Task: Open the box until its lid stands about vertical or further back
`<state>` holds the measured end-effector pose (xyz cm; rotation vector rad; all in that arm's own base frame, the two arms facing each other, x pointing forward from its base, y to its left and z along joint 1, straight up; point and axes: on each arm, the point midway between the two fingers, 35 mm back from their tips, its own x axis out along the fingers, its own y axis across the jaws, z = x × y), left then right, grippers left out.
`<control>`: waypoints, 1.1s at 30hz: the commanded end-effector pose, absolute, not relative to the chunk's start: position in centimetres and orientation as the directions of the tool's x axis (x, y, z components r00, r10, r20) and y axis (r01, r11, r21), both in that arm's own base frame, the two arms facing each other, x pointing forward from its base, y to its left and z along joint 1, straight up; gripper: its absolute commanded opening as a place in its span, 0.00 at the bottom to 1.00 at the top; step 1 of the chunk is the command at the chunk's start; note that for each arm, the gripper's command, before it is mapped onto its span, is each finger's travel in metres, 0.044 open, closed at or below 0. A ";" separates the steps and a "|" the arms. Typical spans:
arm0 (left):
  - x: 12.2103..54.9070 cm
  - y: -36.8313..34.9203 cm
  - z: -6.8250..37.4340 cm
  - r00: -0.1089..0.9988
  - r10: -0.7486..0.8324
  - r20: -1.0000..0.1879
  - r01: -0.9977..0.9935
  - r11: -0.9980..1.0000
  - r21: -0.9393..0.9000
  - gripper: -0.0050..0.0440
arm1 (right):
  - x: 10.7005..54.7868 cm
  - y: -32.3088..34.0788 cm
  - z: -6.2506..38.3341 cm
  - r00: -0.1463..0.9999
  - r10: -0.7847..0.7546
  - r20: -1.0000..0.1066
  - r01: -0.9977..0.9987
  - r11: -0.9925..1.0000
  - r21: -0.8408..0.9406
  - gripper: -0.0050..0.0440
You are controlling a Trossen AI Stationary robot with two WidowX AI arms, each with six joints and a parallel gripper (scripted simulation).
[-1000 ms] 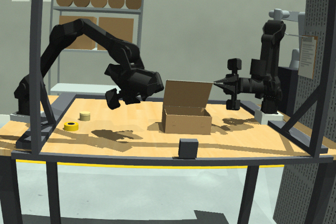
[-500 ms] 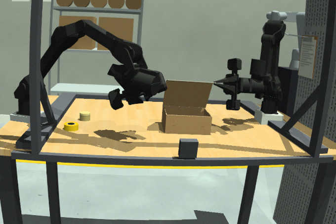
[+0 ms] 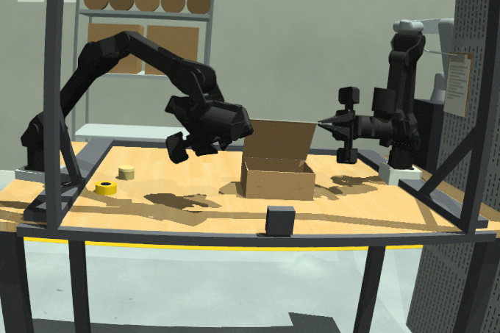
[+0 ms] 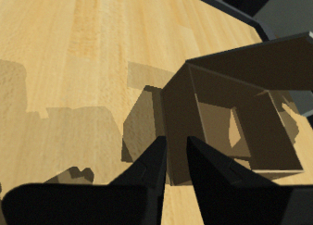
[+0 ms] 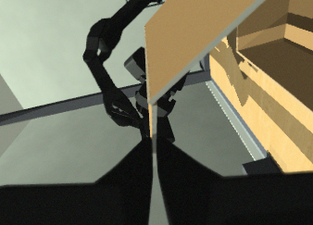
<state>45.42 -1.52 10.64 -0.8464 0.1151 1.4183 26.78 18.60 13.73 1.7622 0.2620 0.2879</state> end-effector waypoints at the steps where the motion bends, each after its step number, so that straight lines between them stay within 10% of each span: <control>1: 46.0 -1.5 11.7 0.214 0.812 -0.543 -0.880 -0.081 -0.468 0.22 | 26.8 18.7 14.1 0.941 0.331 0.065 0.010 -0.219 0.976 0.12; 33: 47.9 -1.0 11.8 0.221 0.811 -0.542 -0.873 -0.083 -0.480 0.22 | 26.8 18.7 14.1 0.941 0.331 0.065 0.010 -0.219 0.976 0.12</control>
